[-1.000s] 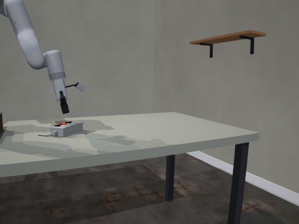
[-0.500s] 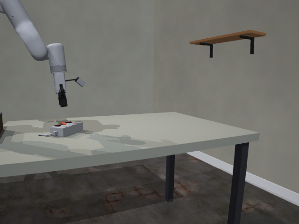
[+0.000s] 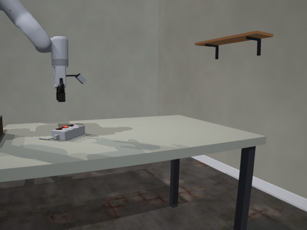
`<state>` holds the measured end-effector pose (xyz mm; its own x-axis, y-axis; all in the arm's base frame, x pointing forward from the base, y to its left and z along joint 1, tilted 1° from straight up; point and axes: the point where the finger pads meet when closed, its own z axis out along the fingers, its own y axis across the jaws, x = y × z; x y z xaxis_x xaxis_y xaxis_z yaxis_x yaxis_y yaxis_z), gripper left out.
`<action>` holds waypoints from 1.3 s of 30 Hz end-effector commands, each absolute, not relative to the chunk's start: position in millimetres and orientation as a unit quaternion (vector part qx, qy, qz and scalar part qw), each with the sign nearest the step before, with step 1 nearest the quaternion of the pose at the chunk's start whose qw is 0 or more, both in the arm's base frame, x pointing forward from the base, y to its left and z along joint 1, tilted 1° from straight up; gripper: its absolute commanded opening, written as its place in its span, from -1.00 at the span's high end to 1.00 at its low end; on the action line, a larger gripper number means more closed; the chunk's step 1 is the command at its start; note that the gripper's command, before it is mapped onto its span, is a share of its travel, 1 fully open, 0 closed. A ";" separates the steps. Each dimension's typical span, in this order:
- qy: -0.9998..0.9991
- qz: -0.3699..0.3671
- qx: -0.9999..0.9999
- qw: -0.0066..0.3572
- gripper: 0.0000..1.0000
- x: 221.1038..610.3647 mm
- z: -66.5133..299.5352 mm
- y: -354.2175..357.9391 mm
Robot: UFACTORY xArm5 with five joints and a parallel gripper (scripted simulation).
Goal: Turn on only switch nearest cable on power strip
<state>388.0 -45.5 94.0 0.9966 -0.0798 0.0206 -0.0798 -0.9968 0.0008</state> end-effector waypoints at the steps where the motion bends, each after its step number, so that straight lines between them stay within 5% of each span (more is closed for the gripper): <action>1: -0.040 0.010 0.999 0.001 -1.00 388.8 96.0 -45.5; 13: -0.025 0.010 1.000 0.001 -1.00 389.4 93.8 -45.2; 30: 0.348 0.008 0.937 0.004 -1.00 398.8 31.6 -35.4; 31: 0.366 0.009 0.931 0.004 1.00 398.8 31.6 -35.4; 39: 0.366 0.009 0.931 0.004 1.00 398.8 31.6 -35.4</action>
<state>397.4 -35.3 31.2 0.7444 0.6677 0.0096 0.6676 -0.7444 0.0103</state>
